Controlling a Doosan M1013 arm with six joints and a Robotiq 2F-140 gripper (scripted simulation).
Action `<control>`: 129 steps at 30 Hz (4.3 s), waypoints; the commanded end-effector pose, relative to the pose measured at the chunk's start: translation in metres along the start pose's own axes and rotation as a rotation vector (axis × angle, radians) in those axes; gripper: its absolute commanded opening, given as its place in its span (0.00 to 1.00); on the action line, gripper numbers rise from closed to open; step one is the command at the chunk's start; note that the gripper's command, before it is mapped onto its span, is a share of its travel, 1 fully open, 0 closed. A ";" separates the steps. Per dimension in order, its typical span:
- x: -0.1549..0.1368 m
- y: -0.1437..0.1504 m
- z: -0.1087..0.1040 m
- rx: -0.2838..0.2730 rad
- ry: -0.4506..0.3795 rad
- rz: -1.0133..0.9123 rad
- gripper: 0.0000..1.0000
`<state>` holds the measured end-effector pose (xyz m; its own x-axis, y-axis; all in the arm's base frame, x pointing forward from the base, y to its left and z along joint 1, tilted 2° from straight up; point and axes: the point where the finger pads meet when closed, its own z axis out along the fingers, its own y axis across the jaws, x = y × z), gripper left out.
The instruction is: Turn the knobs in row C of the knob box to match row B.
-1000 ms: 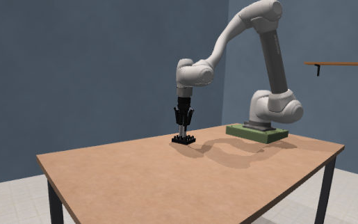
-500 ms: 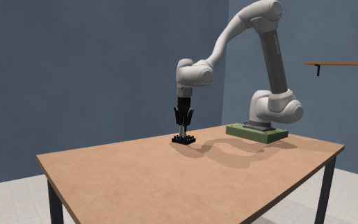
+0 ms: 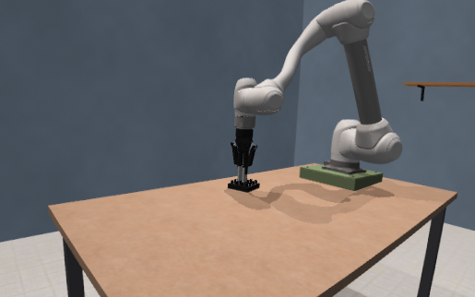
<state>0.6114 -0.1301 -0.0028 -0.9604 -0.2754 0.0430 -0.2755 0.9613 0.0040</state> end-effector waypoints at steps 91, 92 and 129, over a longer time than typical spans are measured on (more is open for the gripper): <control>0.000 0.000 0.014 0.000 0.000 0.000 0.05; 0.000 0.000 0.014 0.000 0.000 0.000 0.05; 0.000 0.000 0.014 0.000 0.000 -0.050 0.05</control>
<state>0.6108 -0.1302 -0.0168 -0.9502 -0.3087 0.0429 -0.3087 0.9511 0.0053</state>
